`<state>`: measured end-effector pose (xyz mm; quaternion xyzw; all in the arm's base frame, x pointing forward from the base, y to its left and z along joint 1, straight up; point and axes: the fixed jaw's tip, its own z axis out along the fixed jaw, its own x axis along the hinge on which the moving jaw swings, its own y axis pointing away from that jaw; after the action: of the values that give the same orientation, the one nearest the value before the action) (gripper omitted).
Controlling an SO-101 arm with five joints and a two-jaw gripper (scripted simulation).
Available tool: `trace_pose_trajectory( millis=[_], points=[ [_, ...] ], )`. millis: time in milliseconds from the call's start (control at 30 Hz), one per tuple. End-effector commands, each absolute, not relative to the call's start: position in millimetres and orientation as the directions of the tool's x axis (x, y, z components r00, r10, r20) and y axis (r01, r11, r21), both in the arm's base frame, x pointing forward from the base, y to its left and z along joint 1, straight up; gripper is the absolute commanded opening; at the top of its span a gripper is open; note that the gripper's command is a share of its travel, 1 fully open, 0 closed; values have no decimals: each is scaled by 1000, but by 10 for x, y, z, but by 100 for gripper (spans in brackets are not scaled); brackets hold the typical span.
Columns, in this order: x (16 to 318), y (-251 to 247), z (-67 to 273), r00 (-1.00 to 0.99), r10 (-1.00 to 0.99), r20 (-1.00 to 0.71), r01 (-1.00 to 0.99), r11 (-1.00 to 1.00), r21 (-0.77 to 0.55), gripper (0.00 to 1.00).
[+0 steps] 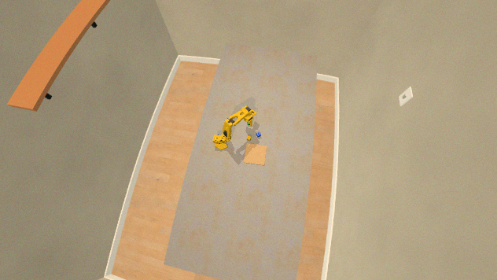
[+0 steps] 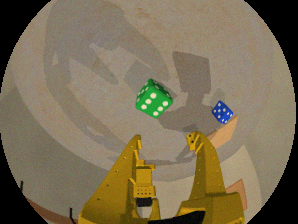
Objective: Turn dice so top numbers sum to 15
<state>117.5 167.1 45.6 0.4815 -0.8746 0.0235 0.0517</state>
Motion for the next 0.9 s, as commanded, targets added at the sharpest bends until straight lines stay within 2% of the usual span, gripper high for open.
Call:
trace_pose_trajectory(
  millis=[0,867],
  points=[
    [1194,1718,529,-520,-851,76,-853,522,7,31],
    [1197,1722,493,-520,-851,76,-853,522,7,31]
  ],
)
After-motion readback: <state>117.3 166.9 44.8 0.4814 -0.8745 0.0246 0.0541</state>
